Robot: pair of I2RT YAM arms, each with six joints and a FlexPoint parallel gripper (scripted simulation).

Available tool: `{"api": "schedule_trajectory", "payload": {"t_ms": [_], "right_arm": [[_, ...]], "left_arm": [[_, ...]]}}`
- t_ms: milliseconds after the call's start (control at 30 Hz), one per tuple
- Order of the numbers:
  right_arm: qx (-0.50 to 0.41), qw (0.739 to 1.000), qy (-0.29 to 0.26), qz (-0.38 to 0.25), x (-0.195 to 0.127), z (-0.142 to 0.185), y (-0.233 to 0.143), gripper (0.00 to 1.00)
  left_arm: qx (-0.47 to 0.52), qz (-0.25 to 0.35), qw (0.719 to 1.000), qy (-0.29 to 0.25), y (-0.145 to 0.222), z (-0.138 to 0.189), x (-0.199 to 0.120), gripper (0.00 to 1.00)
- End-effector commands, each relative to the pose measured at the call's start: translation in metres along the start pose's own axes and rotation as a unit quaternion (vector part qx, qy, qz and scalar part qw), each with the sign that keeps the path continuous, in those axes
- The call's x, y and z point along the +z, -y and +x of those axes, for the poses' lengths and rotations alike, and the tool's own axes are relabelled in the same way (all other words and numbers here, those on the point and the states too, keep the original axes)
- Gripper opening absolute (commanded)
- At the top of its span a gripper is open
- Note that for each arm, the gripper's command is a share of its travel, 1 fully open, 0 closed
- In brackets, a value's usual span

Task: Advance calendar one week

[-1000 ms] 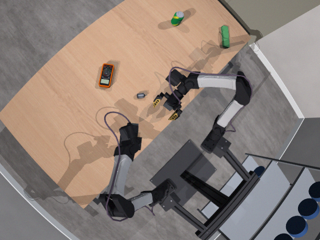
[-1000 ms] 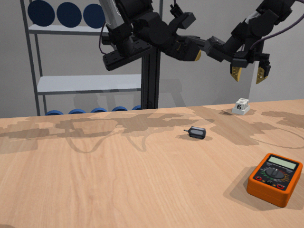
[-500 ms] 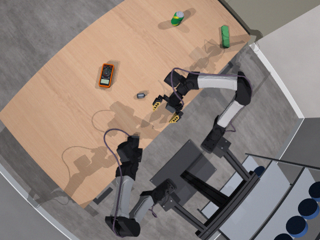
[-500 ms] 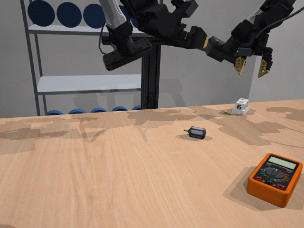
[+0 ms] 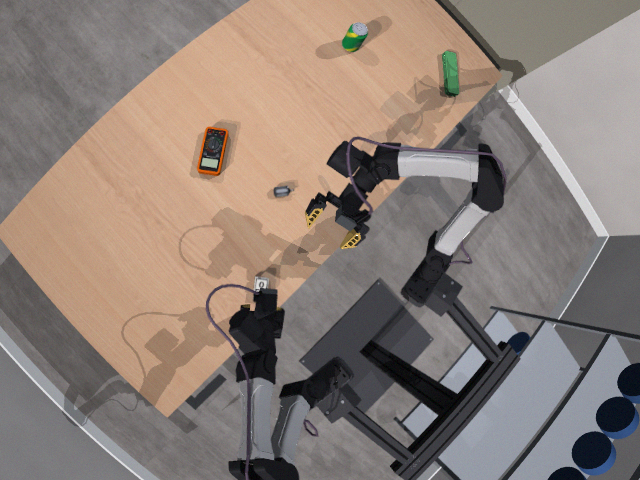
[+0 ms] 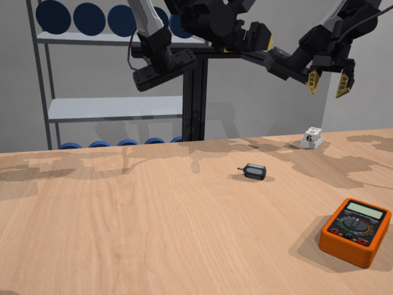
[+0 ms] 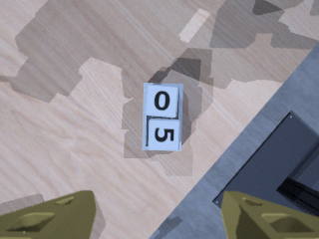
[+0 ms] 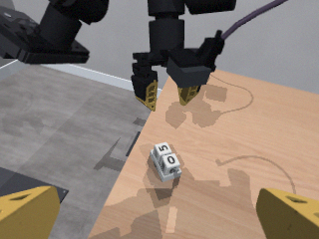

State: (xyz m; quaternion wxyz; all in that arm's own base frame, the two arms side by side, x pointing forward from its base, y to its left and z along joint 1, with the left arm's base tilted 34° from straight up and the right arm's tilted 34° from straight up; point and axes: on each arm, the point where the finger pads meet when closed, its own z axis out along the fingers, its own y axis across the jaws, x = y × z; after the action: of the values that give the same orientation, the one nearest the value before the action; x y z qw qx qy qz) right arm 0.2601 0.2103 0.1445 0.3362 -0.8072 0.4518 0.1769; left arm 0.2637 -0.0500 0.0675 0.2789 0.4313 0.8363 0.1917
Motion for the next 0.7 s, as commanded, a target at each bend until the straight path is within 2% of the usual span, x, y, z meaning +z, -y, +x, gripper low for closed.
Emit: {"api": "schedule_trajectory", "payload": {"t_ms": [0, 667], "right_arm": [[-0.033, 0.999, -0.006, 0.013, -0.0113, -0.0141, 0.0101, 1.0], [-0.03, 0.999, -0.007, 0.015, -0.0128, -0.0126, 0.0106, 1.0]], "left_arm": [[0.004, 0.005, 1.0, 0.007, 0.0027, 0.001, 0.0005, 0.65], [0.005, 0.004, 1.0, 0.011, 0.0014, -0.0031, -0.0003, 0.65]]}}
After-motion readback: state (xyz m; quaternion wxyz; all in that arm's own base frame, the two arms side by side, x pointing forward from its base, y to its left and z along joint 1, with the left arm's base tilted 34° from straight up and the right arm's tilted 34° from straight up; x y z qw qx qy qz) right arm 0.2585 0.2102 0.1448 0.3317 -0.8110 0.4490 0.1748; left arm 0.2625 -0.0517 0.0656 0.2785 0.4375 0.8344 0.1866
